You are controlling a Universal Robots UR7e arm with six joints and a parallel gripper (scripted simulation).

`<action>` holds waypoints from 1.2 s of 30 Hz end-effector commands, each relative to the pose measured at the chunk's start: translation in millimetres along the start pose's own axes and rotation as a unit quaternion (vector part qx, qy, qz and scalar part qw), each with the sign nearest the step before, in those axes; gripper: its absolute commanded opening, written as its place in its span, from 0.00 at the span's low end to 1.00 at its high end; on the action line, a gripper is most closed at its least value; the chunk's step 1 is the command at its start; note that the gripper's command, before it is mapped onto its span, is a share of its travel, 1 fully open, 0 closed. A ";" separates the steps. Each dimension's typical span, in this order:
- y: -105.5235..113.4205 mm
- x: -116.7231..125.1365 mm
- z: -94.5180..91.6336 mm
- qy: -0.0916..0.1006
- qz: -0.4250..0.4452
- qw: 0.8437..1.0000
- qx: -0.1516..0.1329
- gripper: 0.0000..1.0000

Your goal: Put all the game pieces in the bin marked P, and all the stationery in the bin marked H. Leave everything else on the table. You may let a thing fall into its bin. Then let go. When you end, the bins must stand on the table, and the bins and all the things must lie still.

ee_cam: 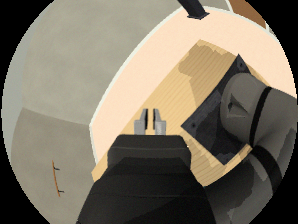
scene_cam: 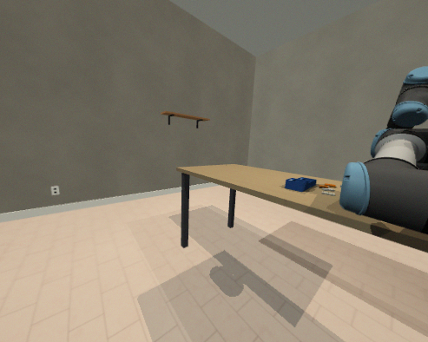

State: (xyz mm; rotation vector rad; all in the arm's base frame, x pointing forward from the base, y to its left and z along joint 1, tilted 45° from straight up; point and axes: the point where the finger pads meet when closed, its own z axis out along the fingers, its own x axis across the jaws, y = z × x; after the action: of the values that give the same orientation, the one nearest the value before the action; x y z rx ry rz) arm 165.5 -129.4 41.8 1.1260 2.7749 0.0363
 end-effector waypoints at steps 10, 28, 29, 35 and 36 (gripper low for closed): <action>20.2 -11.9 -18.4 0.025 0.035 0.998 -0.041 0.31; 46.1 -21.9 -30.6 0.068 0.079 0.991 -0.083 0.31; 46.1 -21.9 -30.6 0.068 0.079 0.991 -0.083 0.31; 59.0 -27.5 -35.2 0.093 0.102 0.985 -0.100 0.31; 59.0 -27.5 -35.2 0.093 0.102 0.985 -0.100 0.31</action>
State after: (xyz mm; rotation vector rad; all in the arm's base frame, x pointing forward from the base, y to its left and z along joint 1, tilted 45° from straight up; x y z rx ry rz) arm 204.1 -113.2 74.3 1.3094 2.7186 0.3427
